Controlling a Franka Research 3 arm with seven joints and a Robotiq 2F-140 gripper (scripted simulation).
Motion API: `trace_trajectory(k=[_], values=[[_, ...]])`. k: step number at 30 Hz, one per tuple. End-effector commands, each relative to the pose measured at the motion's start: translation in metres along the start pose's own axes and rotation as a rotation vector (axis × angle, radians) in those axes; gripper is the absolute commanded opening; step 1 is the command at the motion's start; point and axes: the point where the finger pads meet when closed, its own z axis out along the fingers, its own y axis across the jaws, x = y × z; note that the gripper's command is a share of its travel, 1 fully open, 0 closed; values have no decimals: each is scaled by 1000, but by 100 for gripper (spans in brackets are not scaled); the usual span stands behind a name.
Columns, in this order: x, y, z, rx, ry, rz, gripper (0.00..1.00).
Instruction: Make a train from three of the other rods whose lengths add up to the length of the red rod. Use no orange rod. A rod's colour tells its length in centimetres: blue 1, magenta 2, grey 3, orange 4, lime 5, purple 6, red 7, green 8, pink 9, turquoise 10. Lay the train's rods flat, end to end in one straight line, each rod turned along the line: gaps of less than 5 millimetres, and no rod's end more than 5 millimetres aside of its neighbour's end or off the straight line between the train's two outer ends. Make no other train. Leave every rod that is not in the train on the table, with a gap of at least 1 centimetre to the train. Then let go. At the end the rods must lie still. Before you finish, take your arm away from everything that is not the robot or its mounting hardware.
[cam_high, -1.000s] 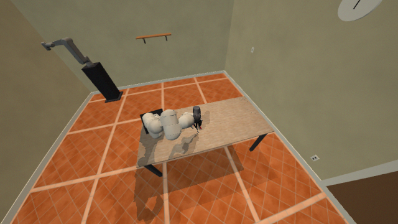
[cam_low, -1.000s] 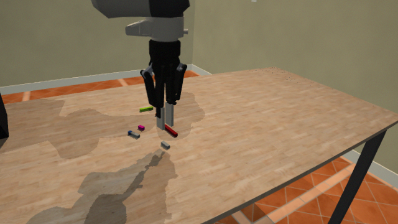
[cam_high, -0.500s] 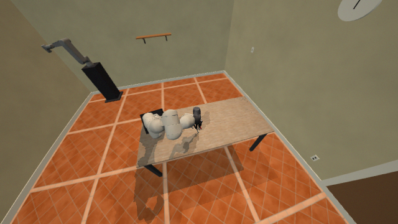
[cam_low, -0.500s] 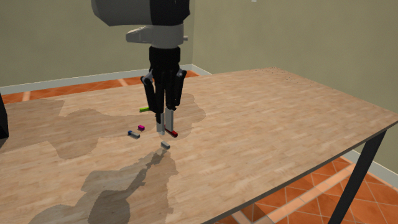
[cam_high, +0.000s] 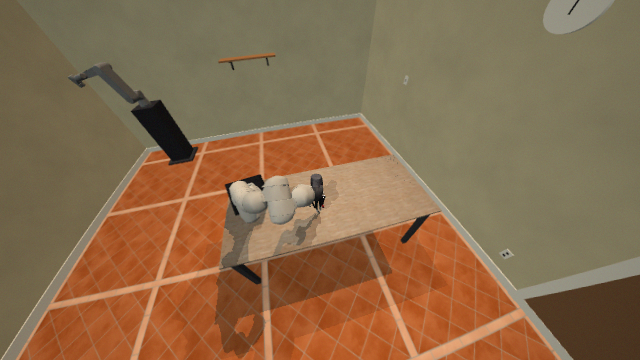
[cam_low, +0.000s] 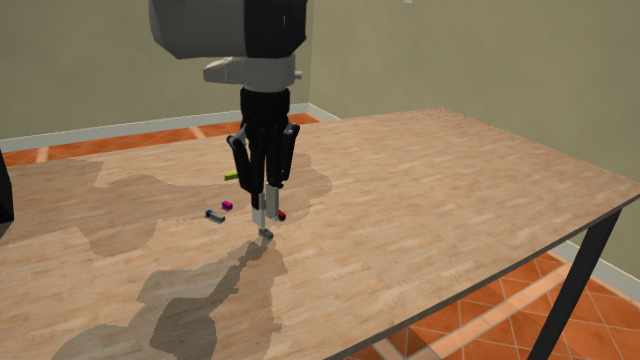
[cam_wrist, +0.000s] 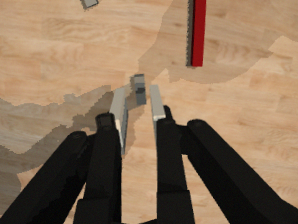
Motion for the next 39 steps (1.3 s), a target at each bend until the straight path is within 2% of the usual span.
trace_trajectory(k=[1, 15, 39], values=[[0, 2, 5, -6, 3, 11, 15], [0, 2, 14, -6, 3, 11, 15], [0, 2, 14, -6, 3, 11, 15]])
